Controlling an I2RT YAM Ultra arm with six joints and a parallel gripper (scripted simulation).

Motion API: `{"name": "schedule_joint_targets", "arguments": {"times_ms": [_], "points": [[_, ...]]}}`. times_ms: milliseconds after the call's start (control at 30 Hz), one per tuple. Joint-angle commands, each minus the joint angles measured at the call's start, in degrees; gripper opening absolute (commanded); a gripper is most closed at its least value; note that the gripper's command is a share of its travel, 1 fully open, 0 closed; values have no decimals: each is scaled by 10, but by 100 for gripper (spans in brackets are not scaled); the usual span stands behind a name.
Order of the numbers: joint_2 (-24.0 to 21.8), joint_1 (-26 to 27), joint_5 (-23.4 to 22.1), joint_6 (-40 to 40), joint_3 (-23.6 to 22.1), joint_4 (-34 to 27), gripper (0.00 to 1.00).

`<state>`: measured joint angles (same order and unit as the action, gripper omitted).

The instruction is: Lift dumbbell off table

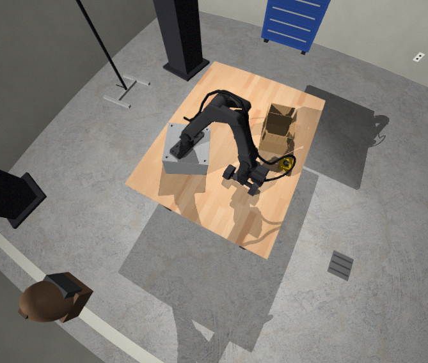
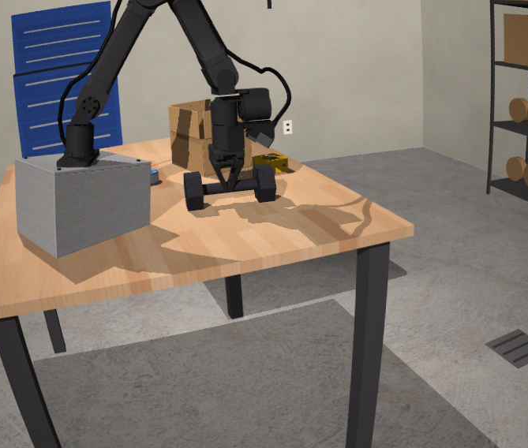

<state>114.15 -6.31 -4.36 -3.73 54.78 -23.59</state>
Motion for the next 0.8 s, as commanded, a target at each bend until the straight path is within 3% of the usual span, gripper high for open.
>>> {"name": "schedule_joint_targets", "arguments": {"times_ms": [0, 767], "points": [[0, -6, 2, -4, -4, 12, 0], [-16, -5, 2, -4, -2, 10, 0]]}}
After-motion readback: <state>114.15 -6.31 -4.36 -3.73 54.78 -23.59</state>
